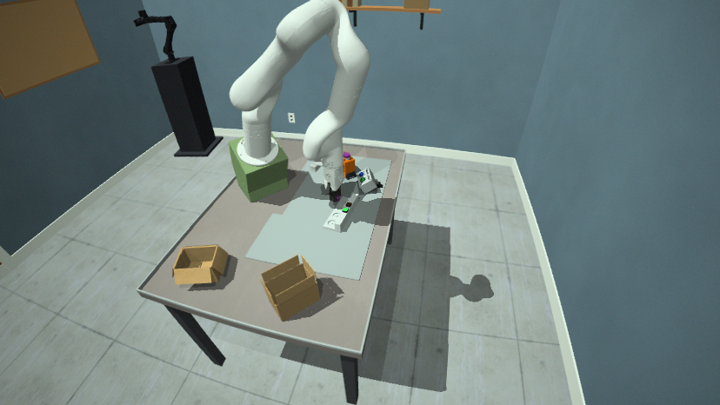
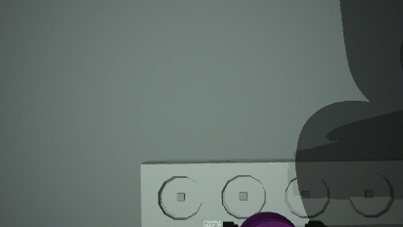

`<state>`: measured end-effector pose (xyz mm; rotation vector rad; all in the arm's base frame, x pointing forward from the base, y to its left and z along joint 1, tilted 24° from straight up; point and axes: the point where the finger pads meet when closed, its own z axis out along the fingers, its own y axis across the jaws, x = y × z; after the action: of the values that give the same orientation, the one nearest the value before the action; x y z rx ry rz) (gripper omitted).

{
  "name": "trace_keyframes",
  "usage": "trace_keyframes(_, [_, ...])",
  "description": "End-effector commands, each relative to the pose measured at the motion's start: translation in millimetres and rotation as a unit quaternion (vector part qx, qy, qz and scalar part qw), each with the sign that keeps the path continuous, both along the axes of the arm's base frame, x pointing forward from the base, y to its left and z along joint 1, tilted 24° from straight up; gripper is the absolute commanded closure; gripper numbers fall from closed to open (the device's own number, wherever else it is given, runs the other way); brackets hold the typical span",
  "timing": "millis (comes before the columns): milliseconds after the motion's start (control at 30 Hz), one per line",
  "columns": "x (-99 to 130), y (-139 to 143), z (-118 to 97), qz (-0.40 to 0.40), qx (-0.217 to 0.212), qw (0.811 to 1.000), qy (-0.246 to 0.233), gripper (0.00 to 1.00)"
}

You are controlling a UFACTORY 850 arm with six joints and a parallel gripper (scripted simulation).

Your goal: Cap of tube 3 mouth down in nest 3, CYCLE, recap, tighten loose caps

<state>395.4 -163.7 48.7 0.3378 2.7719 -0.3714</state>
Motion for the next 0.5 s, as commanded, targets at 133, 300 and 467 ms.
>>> trace_keyframes(133, [-11.9,12.3,41.0,0.0,-0.001,1.0,0.001,1.0])
trace_keyframes(300, [-11.9,12.3,40.9,0.0,-0.001,1.0,0.001,1.0])
trace_keyframes(467, [-12.7,28.1,35.7,-0.02,0.005,1.0,-0.005,1.0])
